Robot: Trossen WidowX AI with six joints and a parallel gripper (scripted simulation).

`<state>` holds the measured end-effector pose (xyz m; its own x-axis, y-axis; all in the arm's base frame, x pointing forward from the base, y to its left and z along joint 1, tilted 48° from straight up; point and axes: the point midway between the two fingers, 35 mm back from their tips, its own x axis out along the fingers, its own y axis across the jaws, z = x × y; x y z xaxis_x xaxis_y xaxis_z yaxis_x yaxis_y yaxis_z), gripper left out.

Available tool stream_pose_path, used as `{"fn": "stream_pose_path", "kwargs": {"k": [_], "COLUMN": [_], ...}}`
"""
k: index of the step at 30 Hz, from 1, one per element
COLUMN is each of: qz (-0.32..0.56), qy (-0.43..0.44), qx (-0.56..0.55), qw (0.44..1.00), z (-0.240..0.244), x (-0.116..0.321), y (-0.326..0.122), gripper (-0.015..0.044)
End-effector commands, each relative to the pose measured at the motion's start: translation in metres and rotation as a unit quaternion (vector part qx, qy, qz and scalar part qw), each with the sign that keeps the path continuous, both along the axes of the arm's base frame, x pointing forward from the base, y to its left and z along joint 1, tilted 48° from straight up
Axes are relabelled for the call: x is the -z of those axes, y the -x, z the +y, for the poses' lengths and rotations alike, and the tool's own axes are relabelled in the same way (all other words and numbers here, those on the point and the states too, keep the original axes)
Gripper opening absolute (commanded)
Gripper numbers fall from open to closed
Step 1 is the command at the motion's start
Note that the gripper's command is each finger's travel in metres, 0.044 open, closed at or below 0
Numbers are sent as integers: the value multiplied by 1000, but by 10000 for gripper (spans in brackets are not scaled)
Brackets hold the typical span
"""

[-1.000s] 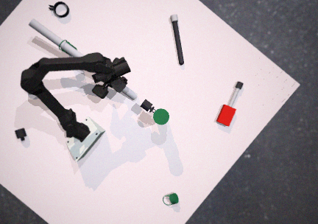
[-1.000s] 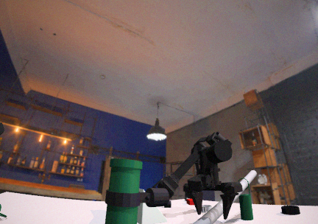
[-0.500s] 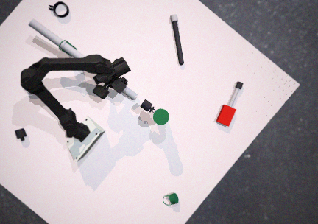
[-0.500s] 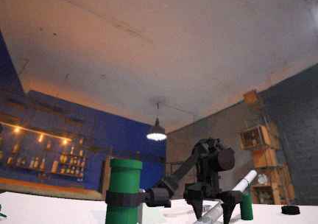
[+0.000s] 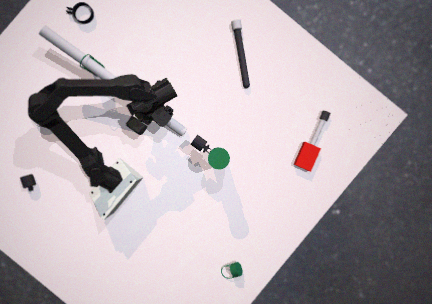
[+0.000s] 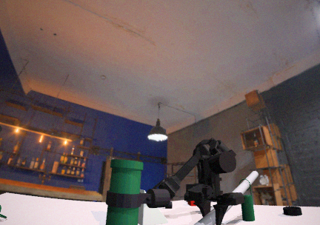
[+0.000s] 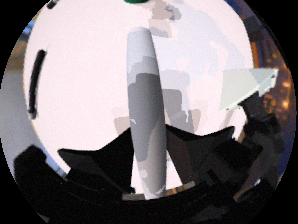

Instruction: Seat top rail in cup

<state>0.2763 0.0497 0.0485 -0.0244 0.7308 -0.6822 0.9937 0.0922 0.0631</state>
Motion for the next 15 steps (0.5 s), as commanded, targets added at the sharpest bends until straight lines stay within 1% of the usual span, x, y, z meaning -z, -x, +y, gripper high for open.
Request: {"fn": "stream_pose_path", "kwargs": {"k": [1,2,6,7,11,15], "qz": [1,1,1,1,-1,-8], "qy": [-2,-2,-2,-2,10,49], "qx": [2,2,2,2,2,2], "qw": [1000,1000,1000,1000,1000,999], "z": [0,0,-3,-3,-9,-28], "x": [0,0,-3,-3,-5,-12], "y": [0,0,0,0,-2,-5], "gripper": [125,118,13,0,0,0]}}
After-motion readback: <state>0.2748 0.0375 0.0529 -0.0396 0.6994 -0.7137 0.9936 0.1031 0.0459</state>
